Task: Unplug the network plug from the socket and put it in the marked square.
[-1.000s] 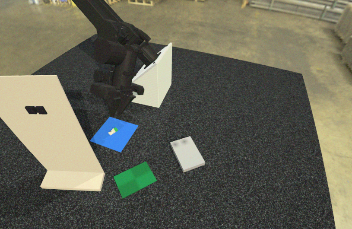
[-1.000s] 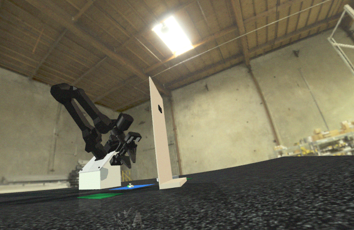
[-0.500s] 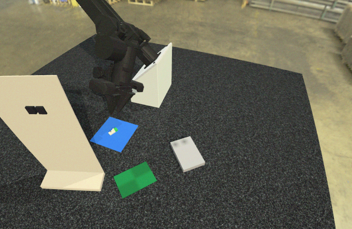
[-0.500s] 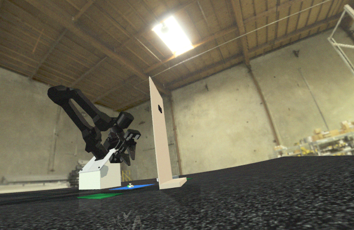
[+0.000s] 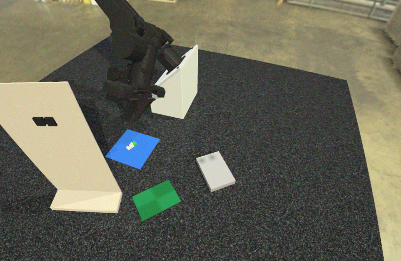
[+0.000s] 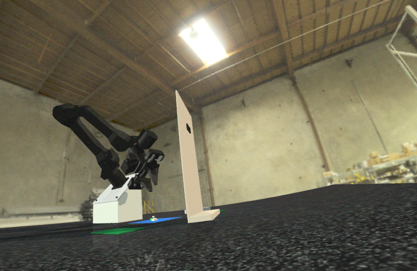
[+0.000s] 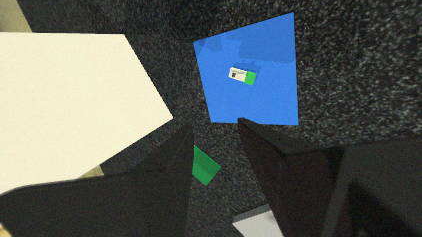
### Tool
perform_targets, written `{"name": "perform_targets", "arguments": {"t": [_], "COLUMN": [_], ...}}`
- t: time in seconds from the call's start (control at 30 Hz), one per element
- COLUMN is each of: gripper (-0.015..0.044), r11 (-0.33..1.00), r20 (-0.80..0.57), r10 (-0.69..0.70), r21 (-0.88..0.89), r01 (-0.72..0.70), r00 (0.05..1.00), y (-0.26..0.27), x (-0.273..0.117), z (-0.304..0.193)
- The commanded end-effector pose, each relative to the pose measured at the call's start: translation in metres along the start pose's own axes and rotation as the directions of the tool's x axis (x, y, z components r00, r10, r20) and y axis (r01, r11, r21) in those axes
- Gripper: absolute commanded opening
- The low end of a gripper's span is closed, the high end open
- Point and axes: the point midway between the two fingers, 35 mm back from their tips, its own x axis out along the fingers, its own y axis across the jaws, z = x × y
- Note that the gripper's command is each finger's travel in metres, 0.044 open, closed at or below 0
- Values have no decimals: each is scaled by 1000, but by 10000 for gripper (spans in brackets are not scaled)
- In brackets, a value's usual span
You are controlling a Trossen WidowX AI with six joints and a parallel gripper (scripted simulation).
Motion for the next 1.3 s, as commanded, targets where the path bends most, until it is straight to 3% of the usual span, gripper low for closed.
{"name": "perform_targets", "arguments": {"t": [0.0, 0.6, 1.27], "gripper": [156, 156, 156], "r11": [1000, 1000, 1000], "r20": [2, 7, -10], "r10": [16, 15, 6], "r21": [22, 0, 13], "r01": [-17, -15, -6], "r00": [1000, 1000, 1000], "y": [7, 6, 38], "x": [-4, -14, -54], "z": [2, 5, -2]}}
